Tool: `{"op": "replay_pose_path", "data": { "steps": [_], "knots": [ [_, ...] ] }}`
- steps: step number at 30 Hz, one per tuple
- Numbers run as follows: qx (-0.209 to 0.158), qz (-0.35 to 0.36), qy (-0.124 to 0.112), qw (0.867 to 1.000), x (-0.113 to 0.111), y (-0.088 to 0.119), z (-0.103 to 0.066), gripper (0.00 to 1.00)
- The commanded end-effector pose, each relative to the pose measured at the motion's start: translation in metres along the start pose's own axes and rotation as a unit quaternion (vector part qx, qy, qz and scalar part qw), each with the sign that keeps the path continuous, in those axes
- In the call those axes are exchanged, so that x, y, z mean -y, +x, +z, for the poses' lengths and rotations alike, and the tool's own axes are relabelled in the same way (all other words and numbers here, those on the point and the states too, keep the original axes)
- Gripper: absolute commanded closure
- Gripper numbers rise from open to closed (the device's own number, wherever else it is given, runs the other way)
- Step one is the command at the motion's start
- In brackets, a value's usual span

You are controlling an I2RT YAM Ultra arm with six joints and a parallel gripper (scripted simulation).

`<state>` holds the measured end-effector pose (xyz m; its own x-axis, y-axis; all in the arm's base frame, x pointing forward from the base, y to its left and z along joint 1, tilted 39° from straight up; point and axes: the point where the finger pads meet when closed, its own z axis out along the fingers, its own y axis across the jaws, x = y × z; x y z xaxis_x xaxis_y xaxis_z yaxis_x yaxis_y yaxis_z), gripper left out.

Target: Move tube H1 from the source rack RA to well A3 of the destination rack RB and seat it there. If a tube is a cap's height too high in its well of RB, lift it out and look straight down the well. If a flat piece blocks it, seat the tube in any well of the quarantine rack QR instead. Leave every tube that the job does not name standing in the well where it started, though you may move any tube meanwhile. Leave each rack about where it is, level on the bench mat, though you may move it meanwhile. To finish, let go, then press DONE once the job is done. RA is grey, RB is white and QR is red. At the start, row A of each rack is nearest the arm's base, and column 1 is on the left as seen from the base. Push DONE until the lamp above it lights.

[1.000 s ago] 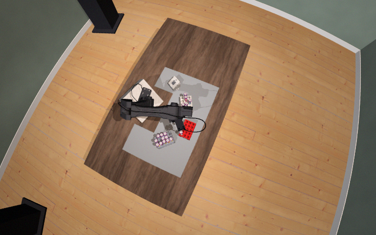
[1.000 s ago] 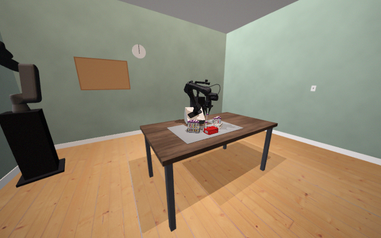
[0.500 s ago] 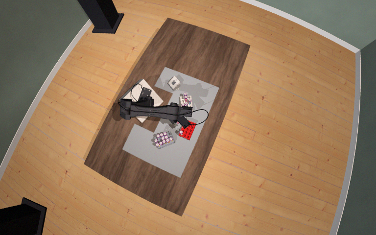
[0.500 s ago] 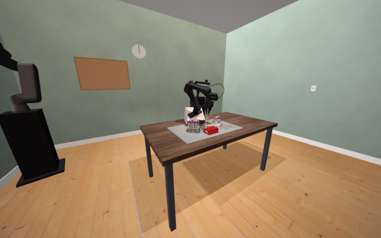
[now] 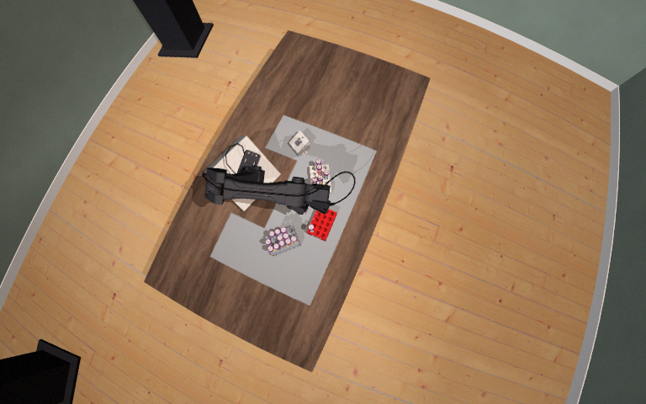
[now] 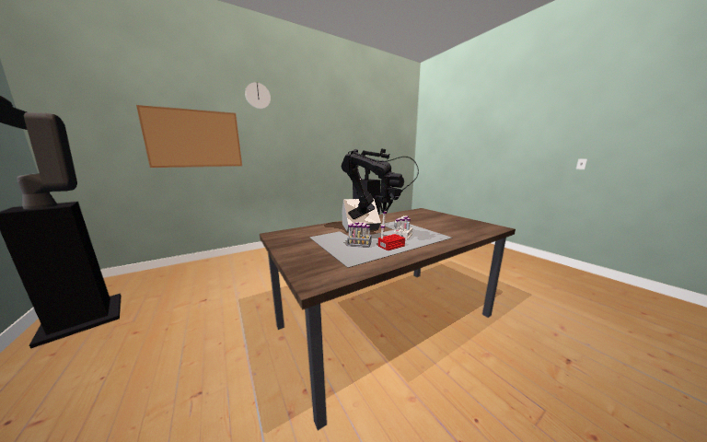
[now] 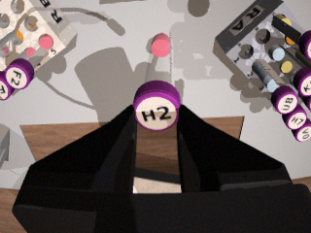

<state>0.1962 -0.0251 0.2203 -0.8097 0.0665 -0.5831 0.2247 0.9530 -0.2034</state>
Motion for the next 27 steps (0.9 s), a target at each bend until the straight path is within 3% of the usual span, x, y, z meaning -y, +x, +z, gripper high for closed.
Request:
{"op": "replay_pose_path", "data": {
  "steps": [1,13,14,16,21,23,26,27],
  "knots": [
    [0.012,-0.022,-0.013,1.000,0.009,0.008,-0.004,1.00],
    [0.016,-0.022,-0.012,1.000,0.033,0.028,-0.003,1.00],
    [0.037,-0.018,-0.010,0.999,0.038,0.020,-0.014,1.00],
    [0.017,-0.023,-0.011,1.000,0.040,0.035,-0.003,1.00],
    [0.027,-0.024,-0.005,0.999,0.054,0.041,-0.010,1.00],
    [0.006,-0.024,-0.013,1.000,0.055,0.056,-0.002,1.00],
    [0.024,-0.027,-0.002,0.999,0.065,0.052,-0.013,1.00],
    [0.016,-0.026,-0.007,1.000,0.067,0.057,-0.009,1.00]
  ]
}}
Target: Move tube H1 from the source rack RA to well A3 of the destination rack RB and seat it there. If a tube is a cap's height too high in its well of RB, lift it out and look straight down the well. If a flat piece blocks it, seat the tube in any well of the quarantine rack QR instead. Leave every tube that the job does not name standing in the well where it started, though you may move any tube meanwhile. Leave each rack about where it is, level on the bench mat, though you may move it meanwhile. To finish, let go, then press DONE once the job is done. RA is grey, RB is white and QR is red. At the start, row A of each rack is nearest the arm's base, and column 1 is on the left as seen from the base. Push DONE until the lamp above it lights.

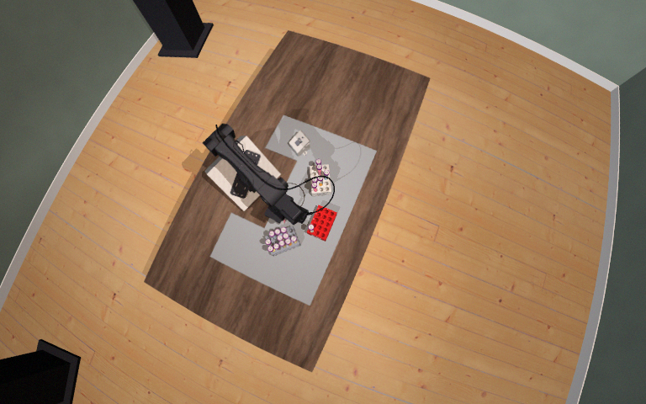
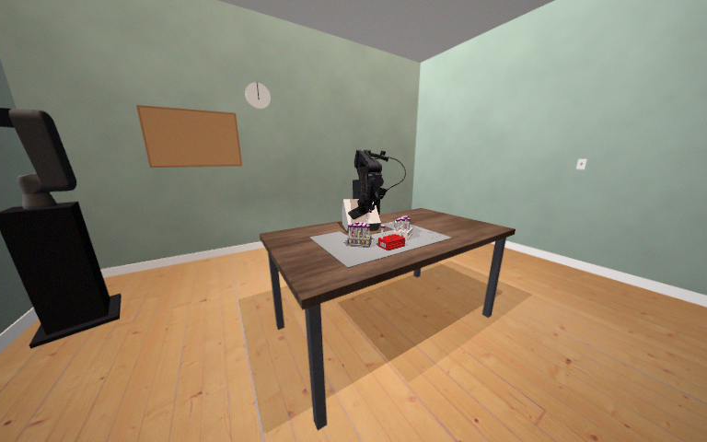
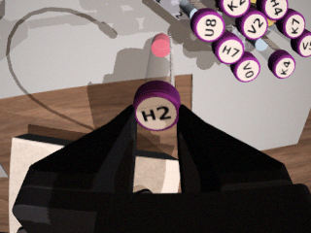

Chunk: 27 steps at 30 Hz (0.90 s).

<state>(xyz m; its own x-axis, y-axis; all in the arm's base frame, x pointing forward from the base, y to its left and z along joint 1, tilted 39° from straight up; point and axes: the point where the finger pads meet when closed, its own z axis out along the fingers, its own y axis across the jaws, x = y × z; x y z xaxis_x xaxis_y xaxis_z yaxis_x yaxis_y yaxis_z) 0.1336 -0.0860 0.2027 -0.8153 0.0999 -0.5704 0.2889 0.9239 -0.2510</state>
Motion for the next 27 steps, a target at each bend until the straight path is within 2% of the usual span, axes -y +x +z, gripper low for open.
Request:
{"op": "replay_pose_path", "data": {
  "steps": [1,4,27],
  "knots": [
    [0.014,-0.035,-0.058,0.998,0.000,0.005,0.001,1.00],
    [0.018,-0.035,-0.056,0.998,0.004,0.005,-0.001,1.00],
    [0.025,-0.030,-0.057,0.998,0.057,0.051,0.007,1.00]
  ]
}}
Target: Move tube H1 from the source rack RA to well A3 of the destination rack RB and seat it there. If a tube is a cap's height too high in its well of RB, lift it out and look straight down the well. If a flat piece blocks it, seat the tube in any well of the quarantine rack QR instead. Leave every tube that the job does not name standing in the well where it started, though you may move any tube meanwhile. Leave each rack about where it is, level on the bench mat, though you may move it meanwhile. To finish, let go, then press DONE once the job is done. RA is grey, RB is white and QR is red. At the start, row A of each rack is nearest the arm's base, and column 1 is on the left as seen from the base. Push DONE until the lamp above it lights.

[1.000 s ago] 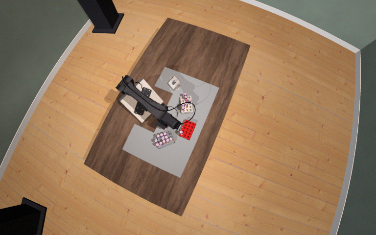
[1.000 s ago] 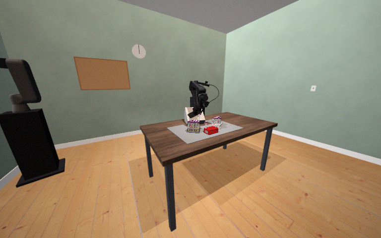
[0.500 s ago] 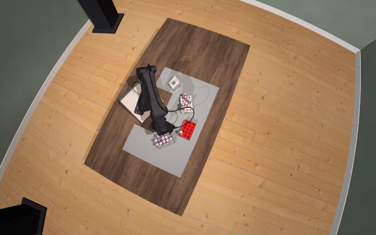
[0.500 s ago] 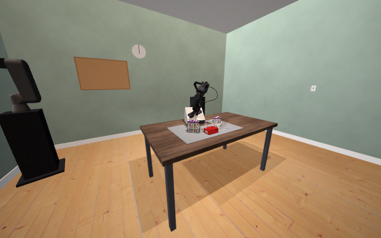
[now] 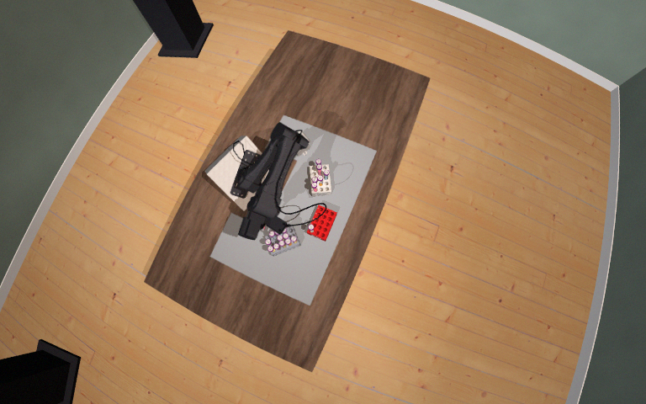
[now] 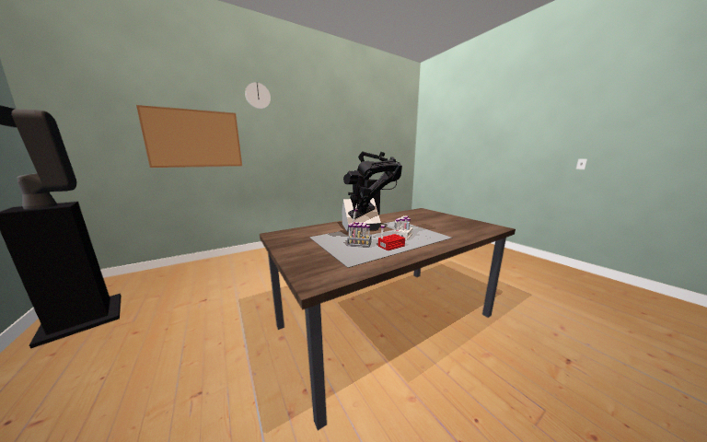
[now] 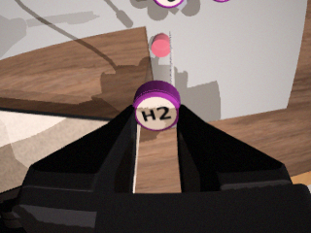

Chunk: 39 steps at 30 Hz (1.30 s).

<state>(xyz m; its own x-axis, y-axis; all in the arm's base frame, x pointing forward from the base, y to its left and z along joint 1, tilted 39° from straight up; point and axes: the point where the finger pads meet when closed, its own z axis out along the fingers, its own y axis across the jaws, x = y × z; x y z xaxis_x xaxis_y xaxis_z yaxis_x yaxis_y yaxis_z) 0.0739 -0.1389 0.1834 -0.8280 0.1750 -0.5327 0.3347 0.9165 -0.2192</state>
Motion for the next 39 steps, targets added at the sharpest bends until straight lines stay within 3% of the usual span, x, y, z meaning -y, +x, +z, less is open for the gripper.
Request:
{"op": "replay_pose_path", "data": {
  "steps": [1,10,39],
  "knots": [
    [0.055,-0.060,-0.055,0.995,-0.002,-0.001,0.002,1.00],
    [0.056,-0.065,-0.048,0.995,0.017,0.008,0.002,1.00],
    [0.050,-0.074,-0.042,0.995,0.047,-0.028,0.003,1.00]
  ]
}}
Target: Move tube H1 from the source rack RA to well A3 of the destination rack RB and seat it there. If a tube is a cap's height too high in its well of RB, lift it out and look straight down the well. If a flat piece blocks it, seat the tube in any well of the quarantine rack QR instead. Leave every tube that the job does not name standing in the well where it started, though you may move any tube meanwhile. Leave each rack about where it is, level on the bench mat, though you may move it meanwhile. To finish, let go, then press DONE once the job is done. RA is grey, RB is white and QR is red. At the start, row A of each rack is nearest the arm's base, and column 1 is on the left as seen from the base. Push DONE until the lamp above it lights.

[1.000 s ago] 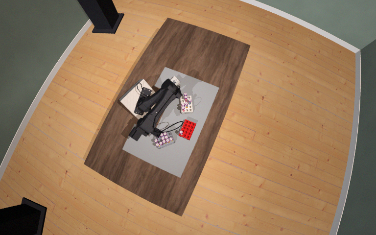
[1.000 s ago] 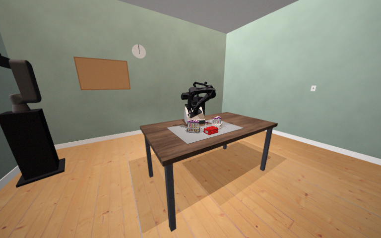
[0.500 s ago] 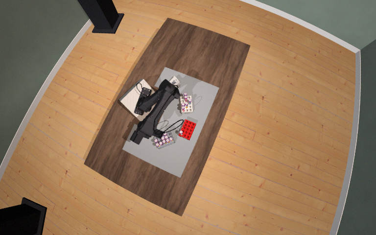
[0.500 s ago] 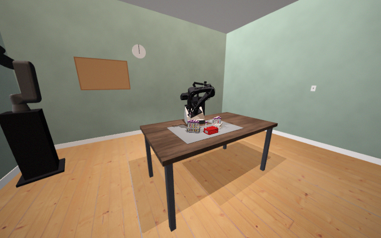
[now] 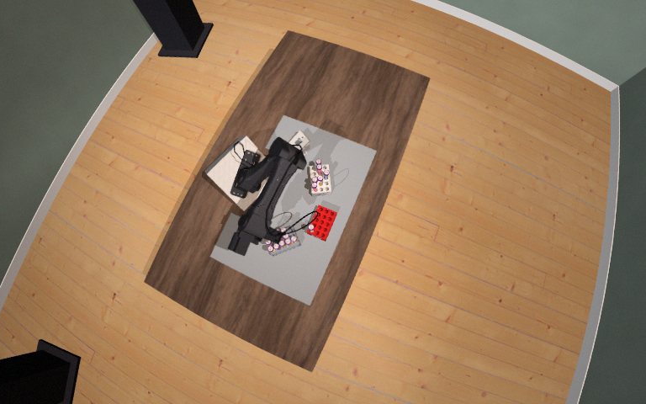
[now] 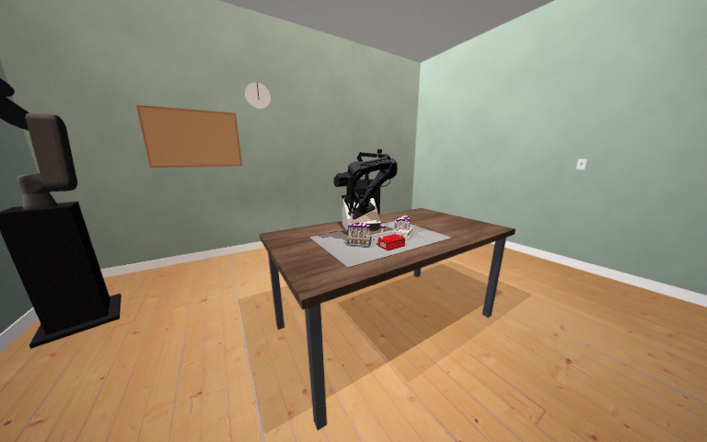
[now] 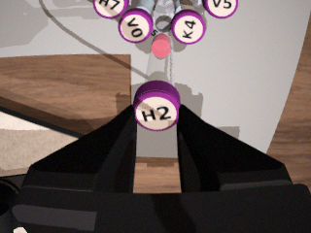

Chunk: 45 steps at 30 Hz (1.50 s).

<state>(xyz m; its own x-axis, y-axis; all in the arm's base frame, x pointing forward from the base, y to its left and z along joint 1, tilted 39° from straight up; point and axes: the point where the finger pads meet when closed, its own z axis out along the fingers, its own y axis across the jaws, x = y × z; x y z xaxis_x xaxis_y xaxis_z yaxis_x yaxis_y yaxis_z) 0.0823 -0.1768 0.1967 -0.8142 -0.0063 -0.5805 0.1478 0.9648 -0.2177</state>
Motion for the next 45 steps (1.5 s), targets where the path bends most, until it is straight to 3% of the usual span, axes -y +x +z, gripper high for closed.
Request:
{"op": "replay_pose_path", "data": {
  "steps": [1,34,40,45],
  "knots": [
    [0.001,0.010,0.010,1.000,0.0063,-0.0042,-0.0031,1.00],
    [0.001,0.005,0.013,1.000,0.0136,-0.0100,-0.0043,1.00],
    [0.001,0.010,0.010,1.000,0.0068,-0.0073,-0.0031,1.00],
    [0.002,0.003,0.021,1.000,0.0103,-0.0098,-0.0046,1.00]
  ]
}}
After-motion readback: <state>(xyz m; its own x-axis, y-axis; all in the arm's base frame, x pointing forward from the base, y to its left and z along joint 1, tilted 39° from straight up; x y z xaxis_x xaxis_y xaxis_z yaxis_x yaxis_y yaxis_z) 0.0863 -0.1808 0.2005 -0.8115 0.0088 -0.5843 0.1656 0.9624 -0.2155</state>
